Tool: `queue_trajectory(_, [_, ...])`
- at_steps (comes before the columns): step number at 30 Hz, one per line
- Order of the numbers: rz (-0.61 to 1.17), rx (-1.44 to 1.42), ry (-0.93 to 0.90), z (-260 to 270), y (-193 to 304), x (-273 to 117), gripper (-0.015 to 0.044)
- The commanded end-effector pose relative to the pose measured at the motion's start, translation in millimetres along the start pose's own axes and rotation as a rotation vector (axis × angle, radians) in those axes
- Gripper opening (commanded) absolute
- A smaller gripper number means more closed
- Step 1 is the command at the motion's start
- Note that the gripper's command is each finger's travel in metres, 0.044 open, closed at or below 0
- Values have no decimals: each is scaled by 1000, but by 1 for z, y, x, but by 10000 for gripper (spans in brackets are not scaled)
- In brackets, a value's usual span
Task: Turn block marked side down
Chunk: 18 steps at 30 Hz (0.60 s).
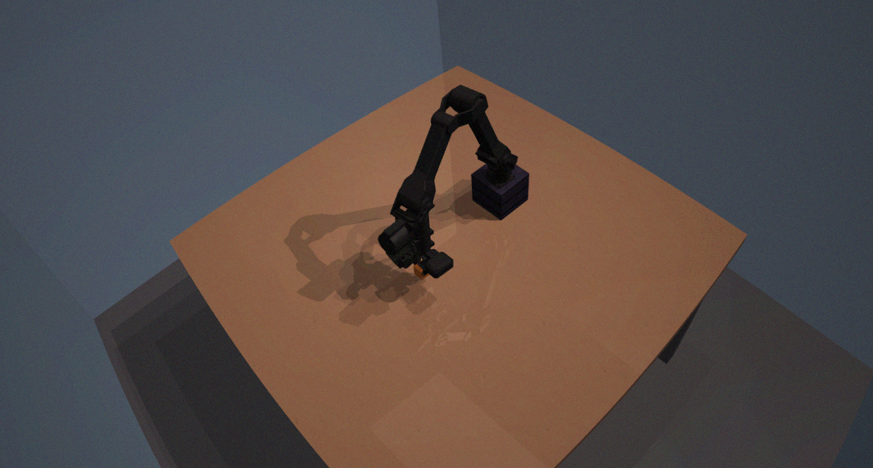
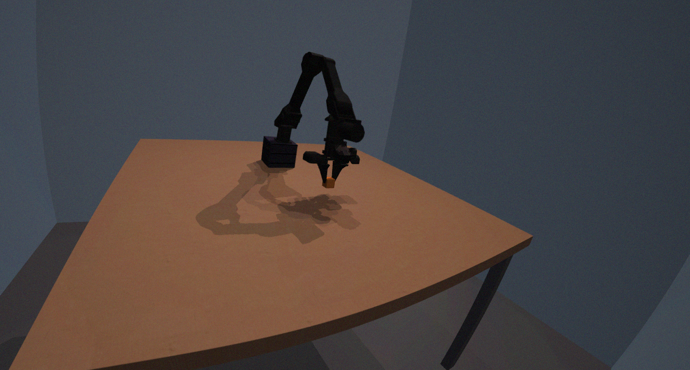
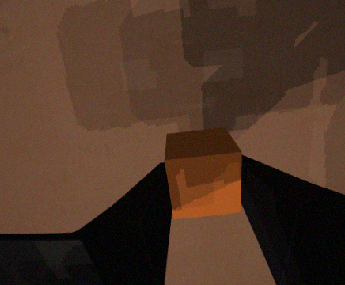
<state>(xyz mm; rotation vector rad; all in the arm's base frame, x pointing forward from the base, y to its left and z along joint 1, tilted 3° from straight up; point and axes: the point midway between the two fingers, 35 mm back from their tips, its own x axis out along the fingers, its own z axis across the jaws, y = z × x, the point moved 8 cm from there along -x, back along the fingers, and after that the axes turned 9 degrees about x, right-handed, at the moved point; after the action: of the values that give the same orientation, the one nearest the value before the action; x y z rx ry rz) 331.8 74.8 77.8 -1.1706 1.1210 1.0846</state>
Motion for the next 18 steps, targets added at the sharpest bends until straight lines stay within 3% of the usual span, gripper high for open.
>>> queue_trajectory(1, [-43,-2,-1,-1,6,4,0])
queue_trajectory(18, [-325,-2,-42,-5,30,15,0])
